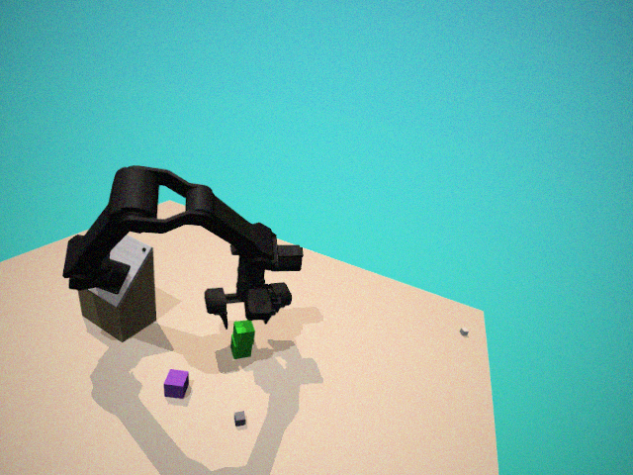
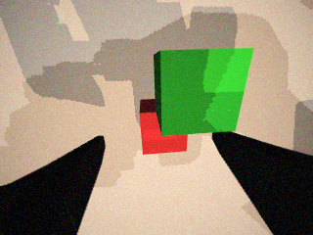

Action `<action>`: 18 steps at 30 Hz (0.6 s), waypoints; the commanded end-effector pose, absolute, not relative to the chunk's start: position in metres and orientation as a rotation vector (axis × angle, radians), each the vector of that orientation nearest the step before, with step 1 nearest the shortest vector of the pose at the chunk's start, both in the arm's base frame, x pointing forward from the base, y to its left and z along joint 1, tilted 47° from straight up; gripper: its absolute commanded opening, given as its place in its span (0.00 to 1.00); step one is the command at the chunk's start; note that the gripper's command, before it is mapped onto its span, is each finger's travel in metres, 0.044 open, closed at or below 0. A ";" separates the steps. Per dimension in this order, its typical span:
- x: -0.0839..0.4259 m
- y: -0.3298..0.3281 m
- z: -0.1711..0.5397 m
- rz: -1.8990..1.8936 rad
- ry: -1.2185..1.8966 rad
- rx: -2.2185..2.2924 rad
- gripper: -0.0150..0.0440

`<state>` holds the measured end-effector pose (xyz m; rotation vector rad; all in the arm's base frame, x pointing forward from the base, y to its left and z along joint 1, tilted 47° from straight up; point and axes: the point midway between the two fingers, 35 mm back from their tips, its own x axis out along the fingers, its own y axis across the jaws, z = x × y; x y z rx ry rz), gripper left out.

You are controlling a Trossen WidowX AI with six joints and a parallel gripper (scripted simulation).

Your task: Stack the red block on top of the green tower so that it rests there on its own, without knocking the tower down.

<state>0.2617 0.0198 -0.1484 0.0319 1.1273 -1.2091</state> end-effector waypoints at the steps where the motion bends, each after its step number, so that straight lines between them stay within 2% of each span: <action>1: 0.258 0.012 -0.155 -1.214 1.131 0.020 1.00; 18: 0.255 -0.005 -0.170 -1.215 1.130 0.018 1.00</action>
